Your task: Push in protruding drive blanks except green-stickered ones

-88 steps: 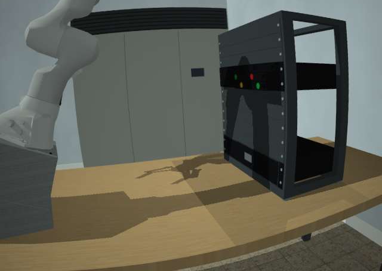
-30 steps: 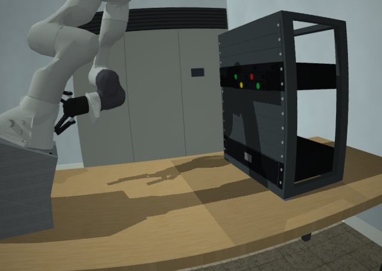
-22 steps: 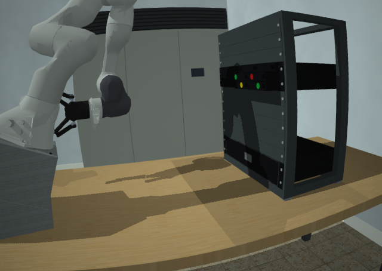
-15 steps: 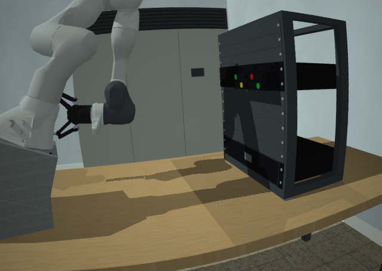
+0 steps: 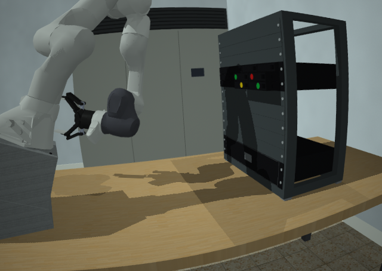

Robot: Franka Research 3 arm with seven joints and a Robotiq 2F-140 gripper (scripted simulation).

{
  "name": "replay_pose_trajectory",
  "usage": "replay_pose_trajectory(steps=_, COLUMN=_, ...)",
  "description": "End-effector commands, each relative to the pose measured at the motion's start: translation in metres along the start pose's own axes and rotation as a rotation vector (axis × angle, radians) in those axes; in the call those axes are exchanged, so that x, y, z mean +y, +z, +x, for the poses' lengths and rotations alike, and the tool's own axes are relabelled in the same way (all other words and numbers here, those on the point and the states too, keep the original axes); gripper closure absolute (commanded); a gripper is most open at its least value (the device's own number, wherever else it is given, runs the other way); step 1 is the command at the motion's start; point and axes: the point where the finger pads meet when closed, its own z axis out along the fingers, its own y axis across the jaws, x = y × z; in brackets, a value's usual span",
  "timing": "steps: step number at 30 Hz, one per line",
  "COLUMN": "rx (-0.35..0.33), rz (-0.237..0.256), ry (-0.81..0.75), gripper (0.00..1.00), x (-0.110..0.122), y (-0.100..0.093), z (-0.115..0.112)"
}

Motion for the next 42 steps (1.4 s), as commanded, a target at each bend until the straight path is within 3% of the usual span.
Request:
replay_pose_trajectory(steps=1, rx=-0.159, rz=-0.031, ry=-0.042, gripper=0.00, x=0.005, y=-0.006, z=-0.030)
replay_pose_trajectory(steps=2, rx=-0.196, rz=-0.031, ry=-0.039, gripper=0.00, x=0.005, y=-0.010, z=-0.037)
replay_pose_trajectory(steps=4, rx=-0.196, rz=-0.031, ry=-0.039, gripper=0.00, x=0.005, y=-0.010, z=-0.037)
replay_pose_trajectory(steps=12, rx=-0.514, rz=-0.027, ry=-0.019, gripper=0.00, x=0.003, y=-0.057, z=-0.093)
replay_pose_trajectory(steps=19, rx=-0.780, rz=-0.019, ry=-0.009, gripper=0.00, x=0.005, y=-0.113, z=-0.134)
replay_pose_trajectory(steps=21, rx=-0.780, rz=-0.019, ry=-0.009, gripper=0.00, x=0.005, y=-0.113, z=-0.134)
replay_pose_trajectory(steps=29, rx=-1.080, rz=-0.006, ry=-0.005, gripper=0.00, x=0.010, y=-0.193, z=-0.167)
replay_pose_trajectory(steps=36, rx=-1.309, rz=0.004, ry=-0.008, gripper=0.00, x=0.019, y=-0.265, z=-0.180)
replay_pose_trajectory(steps=38, rx=-1.309, rz=0.004, ry=-0.008, gripper=0.00, x=0.019, y=-0.265, z=-0.180)
replay_pose_trajectory(steps=42, rx=-1.441, rz=0.011, ry=-0.013, gripper=0.00, x=0.026, y=-0.309, z=-0.181)
